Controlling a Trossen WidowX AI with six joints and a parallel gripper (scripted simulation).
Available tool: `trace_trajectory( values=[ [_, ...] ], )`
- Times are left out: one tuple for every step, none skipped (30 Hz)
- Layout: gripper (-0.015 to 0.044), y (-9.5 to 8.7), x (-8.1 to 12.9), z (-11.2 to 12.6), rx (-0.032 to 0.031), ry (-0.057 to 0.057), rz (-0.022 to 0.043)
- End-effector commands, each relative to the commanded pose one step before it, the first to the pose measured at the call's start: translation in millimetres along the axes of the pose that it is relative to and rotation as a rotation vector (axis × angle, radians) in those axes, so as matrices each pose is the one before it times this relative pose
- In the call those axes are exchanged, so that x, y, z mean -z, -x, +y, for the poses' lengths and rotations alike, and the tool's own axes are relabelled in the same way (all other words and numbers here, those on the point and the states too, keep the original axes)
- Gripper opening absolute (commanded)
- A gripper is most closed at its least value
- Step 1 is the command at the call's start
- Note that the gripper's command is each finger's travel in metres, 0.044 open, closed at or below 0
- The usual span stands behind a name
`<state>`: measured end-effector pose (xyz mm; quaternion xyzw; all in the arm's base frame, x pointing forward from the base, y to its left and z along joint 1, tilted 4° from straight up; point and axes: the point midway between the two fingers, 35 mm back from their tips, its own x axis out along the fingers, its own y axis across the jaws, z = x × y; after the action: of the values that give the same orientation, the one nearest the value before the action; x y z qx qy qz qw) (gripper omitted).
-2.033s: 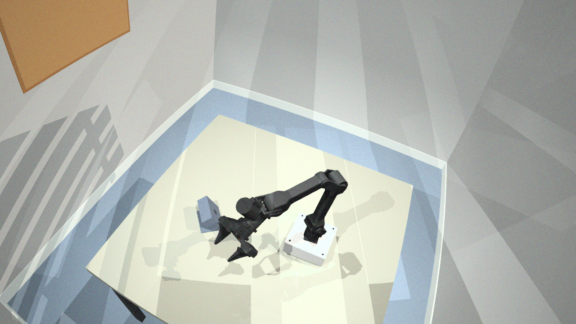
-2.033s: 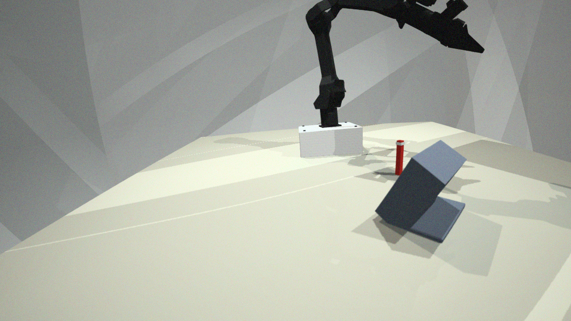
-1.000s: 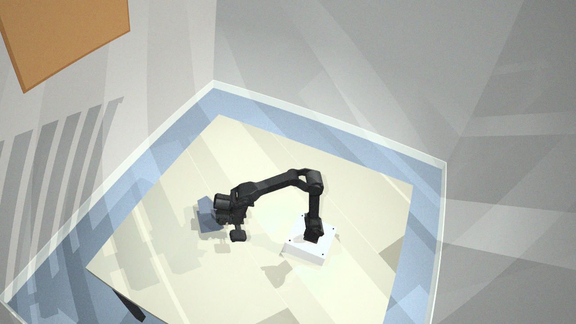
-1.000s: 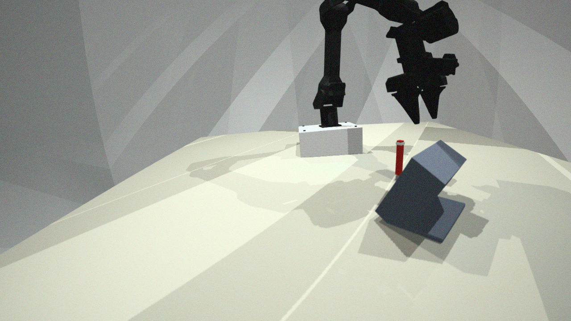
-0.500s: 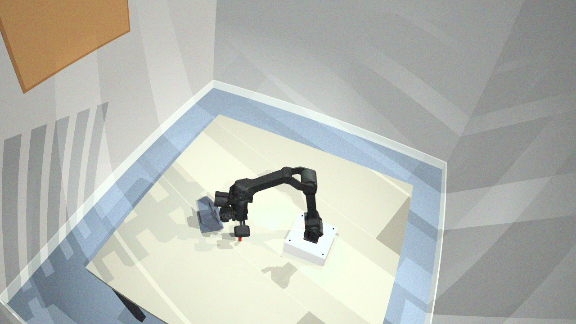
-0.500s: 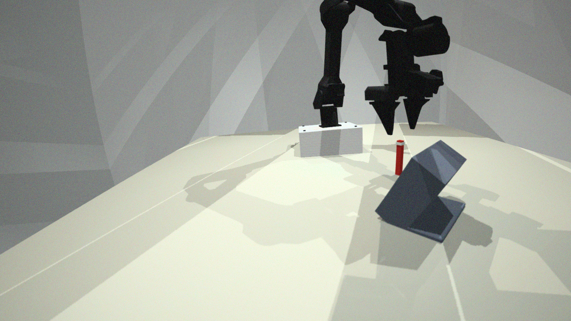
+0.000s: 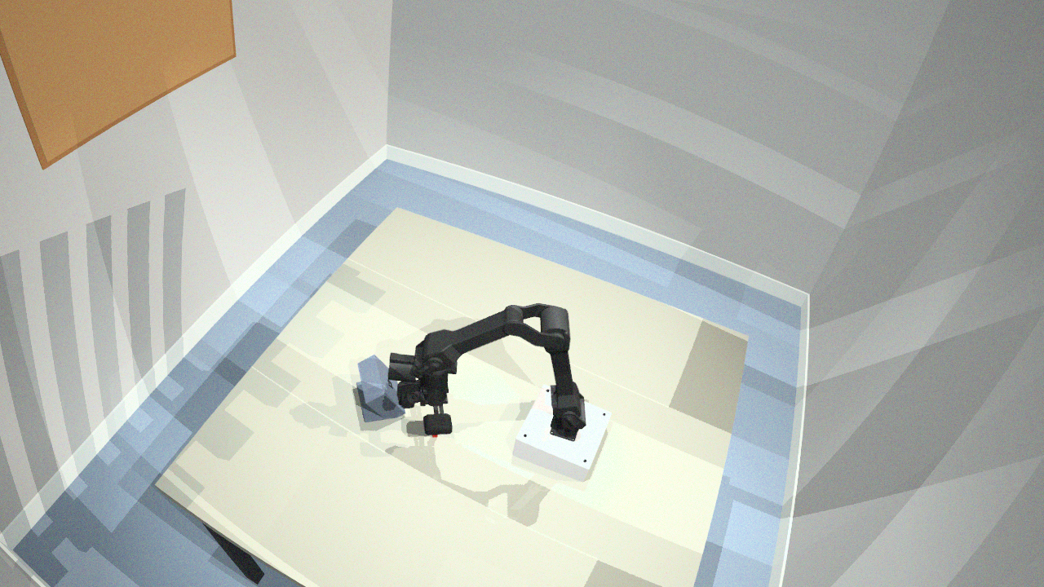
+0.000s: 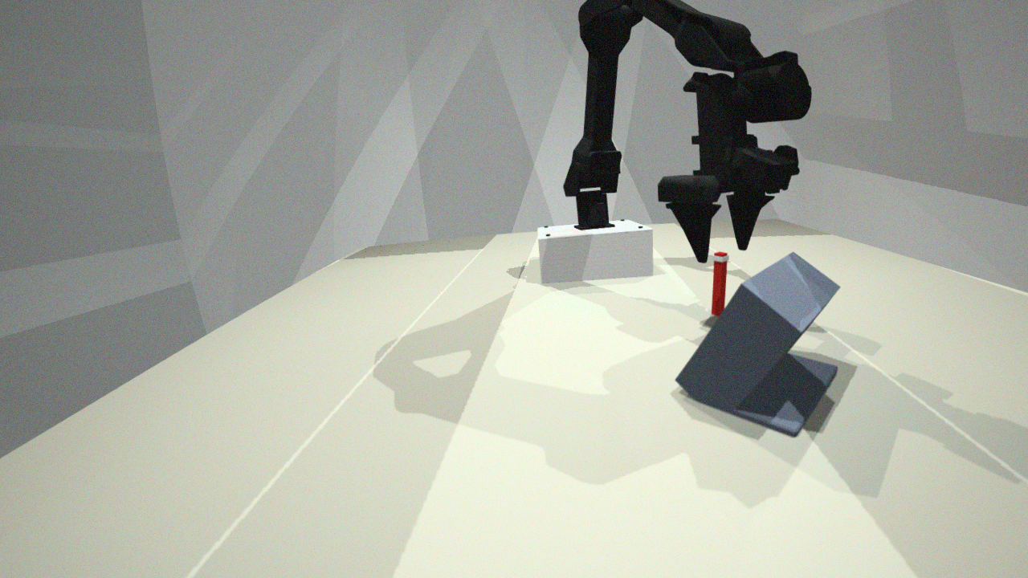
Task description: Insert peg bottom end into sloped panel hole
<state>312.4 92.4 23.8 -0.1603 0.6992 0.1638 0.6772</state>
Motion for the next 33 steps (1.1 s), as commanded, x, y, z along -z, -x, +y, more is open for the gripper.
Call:
trace_trajectory(
  values=[
    [0.0440,-8.32,1.92,-0.41,0.00222,0.0039,0.00974],
    [0.0440,-1.63,0.02,-0.01,0.00000,0.0000,0.00001],
    [0.0440,-1.63,0.03,-0.01,0.00000,0.0000,0.00001],
    [0.0440,-1.63,0.04,0.00,0.00000,0.0000,0.00001],
    [0.0440,-1.62,0.05,0.00,0.00000,0.0000,0.00001],
    [0.0440,-1.62,0.06,0.00,0.00000,0.0000,0.00001],
    [0.0440,-1.62,0.07,0.00,0.00000,0.0000,0.00001],
    [0.0440,-1.62,0.08,0.00,0.00000,0.0000,0.00001],
    [0.0440,-1.61,0.09,0.00,0.00000,0.0000,0.00001],
    [0.0440,-1.61,0.10,0.01,0.00000,0.0000,0.00001],
    [0.0440,-1.61,0.11,0.01,0.00000,0.0000,0.00002],
    [0.0440,-1.61,0.12,0.01,0.00000,0.0000,0.00002],
    [0.0440,-1.61,0.13,0.01,0.00000,0.0000,0.00002],
    [0.0440,-1.60,0.14,0.01,0.00000,0.0000,0.00002],
    [0.0440,-1.60,0.14,0.02,0.00000,0.0000,0.00002],
    [0.0440,-1.60,0.15,0.02,0.00000,0.0000,0.00002],
    [0.0440,-1.60,0.16,0.02,0.00000,0.0000,0.00002],
    [0.0440,-1.59,0.17,0.02,0.00000,0.0000,0.00002],
    [0.0440,-1.59,0.18,0.02,0.00000,0.0000,0.00002],
    [0.0440,-1.27,0.15,0.02,0.00000,0.0000,0.00002],
    [0.0440,-0.77,0.09,0.01,0.00000,0.0000,0.00001],
    [0.0440,-0.26,0.03,0.00,0.00000,0.0000,0.00000],
    [0.0440,0.00,0.00,0.00,0.00000,0.0000,0.00000],
    [0.0440,0.00,0.00,0.00,0.00000,0.0000,0.00000],
    [0.0414,3.03,-1.49,0.41,-0.00290,-0.0040,-0.00586],
    [0.0387,0.00,0.00,0.00,0.00000,0.0000,0.00000],
    [0.0361,0.00,0.00,0.00,0.00000,0.0000,0.00000],
    [0.0335,0.00,0.00,0.00,0.00000,0.0000,0.00000],
    [0.0309,0.00,0.00,0.00,0.00000,0.0000,0.00000],
    [0.0282,0.00,0.00,0.00,0.00000,0.0000,0.00000],
    [0.0256,0.00,0.00,0.00,0.00000,0.0000,0.00000],
    [0.0230,0.00,0.00,0.00,0.00000,0.0000,0.00000],
    [0.0204,0.00,0.00,0.00,0.00000,0.0000,0.00000]
  ],
)
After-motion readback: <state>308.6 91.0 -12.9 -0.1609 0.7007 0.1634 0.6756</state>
